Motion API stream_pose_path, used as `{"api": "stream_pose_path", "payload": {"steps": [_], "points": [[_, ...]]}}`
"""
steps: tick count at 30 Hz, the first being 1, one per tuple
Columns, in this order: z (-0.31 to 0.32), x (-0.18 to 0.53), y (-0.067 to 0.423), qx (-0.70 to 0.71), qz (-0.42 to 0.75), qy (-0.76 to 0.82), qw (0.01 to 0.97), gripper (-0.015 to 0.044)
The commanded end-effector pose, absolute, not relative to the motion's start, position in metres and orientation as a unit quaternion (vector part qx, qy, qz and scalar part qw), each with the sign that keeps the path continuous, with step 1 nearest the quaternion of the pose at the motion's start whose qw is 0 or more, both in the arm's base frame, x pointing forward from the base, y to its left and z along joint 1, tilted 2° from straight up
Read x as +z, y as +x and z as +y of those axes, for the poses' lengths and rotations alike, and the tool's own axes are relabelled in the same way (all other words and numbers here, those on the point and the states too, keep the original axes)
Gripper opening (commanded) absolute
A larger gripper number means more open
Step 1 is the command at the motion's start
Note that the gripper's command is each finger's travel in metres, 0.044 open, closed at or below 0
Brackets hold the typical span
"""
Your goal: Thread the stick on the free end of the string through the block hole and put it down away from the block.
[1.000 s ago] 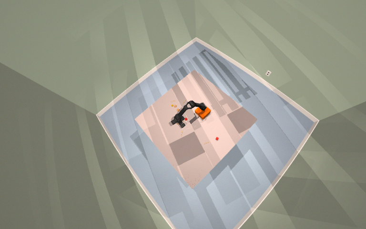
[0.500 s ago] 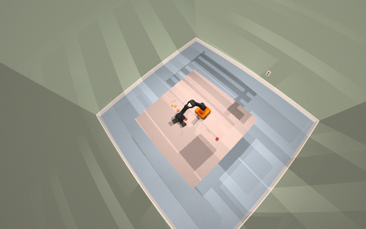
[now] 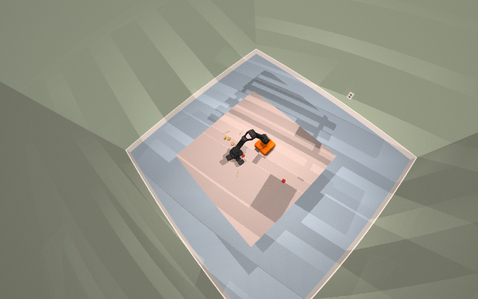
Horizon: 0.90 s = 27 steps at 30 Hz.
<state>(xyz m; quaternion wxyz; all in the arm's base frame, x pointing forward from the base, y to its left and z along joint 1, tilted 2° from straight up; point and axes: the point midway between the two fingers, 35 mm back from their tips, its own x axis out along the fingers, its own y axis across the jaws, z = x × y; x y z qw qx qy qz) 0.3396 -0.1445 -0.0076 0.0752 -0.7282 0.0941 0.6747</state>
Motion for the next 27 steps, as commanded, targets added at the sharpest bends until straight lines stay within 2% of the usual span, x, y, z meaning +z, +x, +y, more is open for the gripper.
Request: {"api": "stream_pose_path", "payload": {"steps": [1, 27], "points": [[-0.142, -0.010, 0.333, 0.676, 0.090, -0.727, 0.075, 0.0000], [-0.134, -0.012, 0.300, 0.678, 0.089, -0.725, 0.076, 0.0000]]}}
